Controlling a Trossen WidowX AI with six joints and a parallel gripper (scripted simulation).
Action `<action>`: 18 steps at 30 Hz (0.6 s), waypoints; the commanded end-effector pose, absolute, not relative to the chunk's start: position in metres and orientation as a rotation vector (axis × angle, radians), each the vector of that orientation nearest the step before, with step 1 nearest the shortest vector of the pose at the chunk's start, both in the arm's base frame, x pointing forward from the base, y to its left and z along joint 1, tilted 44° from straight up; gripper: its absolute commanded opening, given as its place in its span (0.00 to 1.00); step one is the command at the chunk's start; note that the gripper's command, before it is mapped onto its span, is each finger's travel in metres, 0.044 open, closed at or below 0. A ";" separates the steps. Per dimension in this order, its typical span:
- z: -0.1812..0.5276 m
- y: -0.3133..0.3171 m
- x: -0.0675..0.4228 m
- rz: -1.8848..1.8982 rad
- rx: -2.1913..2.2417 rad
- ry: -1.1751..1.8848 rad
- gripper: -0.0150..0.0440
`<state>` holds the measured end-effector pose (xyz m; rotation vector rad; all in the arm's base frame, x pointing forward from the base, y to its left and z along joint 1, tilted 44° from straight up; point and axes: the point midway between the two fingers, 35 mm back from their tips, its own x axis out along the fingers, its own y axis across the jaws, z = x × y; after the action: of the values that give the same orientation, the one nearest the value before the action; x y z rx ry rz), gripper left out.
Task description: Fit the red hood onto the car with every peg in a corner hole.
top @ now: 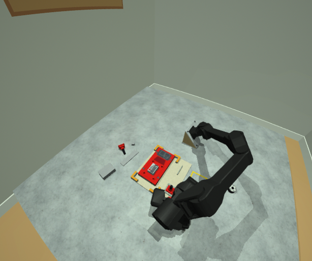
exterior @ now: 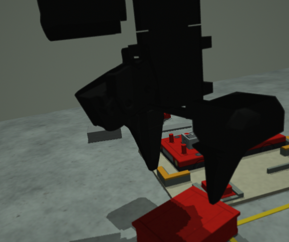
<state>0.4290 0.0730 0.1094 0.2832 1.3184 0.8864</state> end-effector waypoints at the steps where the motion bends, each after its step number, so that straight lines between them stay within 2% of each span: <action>1: 0.106 0.077 0.427 0.886 0.287 1.327 1.00; 18: 0.099 0.084 0.428 0.886 0.287 1.327 1.00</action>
<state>0.4292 0.0800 0.1020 0.2820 1.3189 0.8856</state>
